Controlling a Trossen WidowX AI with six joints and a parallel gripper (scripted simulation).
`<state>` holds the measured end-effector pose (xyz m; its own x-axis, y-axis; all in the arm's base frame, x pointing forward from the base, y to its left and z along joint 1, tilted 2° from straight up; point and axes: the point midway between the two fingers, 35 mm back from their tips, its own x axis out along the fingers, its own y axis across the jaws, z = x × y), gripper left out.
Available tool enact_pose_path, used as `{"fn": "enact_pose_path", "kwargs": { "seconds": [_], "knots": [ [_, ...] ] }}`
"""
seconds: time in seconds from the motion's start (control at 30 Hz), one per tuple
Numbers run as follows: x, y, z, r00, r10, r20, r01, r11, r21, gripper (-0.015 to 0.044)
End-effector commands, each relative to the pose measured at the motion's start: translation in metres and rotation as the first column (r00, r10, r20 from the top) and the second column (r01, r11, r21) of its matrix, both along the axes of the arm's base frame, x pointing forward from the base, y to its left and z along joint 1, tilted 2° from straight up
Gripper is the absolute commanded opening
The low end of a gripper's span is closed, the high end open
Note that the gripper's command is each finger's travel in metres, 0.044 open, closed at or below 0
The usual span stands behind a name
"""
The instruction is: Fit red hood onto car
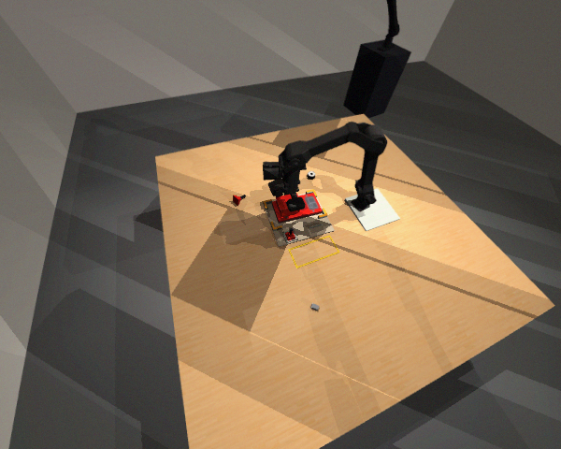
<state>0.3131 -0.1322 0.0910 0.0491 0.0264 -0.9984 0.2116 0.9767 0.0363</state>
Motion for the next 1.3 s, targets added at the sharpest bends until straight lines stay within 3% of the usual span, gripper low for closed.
{"fn": "enact_pose_path", "kwargs": {
  "seconds": [0.0,1.27],
  "knots": [
    [0.000,0.001,-0.001,1.000,0.002,0.002,-0.002,1.000,0.004,0.0000],
    [0.001,0.001,-0.013,1.000,0.002,0.002,-0.002,1.000,0.004,0.0000]
  ]
}}
